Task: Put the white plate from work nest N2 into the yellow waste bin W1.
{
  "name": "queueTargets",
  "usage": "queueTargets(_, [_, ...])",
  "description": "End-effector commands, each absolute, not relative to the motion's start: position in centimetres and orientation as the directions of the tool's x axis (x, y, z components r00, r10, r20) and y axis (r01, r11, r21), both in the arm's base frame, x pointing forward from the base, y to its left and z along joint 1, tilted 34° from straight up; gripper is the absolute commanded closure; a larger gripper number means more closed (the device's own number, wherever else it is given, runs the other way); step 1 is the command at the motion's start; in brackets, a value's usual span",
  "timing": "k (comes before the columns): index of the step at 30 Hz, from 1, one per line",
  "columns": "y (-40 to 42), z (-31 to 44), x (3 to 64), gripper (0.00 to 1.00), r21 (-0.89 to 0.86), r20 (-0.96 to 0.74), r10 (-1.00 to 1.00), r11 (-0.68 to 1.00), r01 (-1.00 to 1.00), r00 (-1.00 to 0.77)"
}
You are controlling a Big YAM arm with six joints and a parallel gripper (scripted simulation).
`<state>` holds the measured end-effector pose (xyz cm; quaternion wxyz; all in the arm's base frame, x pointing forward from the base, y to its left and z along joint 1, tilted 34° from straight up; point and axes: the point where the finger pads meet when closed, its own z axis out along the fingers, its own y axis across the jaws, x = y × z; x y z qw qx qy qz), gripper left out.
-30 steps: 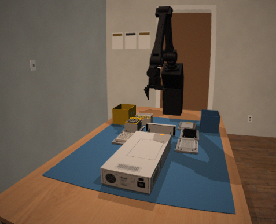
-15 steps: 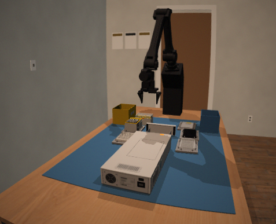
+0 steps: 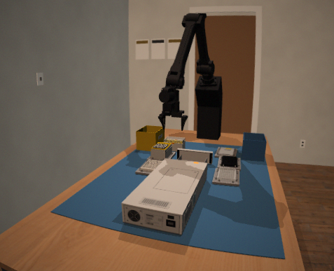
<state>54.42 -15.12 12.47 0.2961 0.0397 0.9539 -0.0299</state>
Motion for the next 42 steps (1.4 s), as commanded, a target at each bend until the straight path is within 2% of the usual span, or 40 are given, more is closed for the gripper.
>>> queueTargets(1, [-16.6, 12.9, 55.9, 0.00, -0.046, -0.567, 0.041, 0.996, 0.082, -0.823])
queueTargets(23, [-20.2, 14.0, 61.6, 0.00, -0.048, -0.569, 0.022, 0.997, 0.061, -0.822])
queueTargets(36, [-25.1, 14.7, 65.0, 0.00, -0.049, -0.571, 0.040, 0.995, 0.082, -0.820])
queueTargets(42, [-23.3, 13.9, 64.8, 0.00, -0.044, -0.555, 0.025, 0.997, 0.059, -0.831])
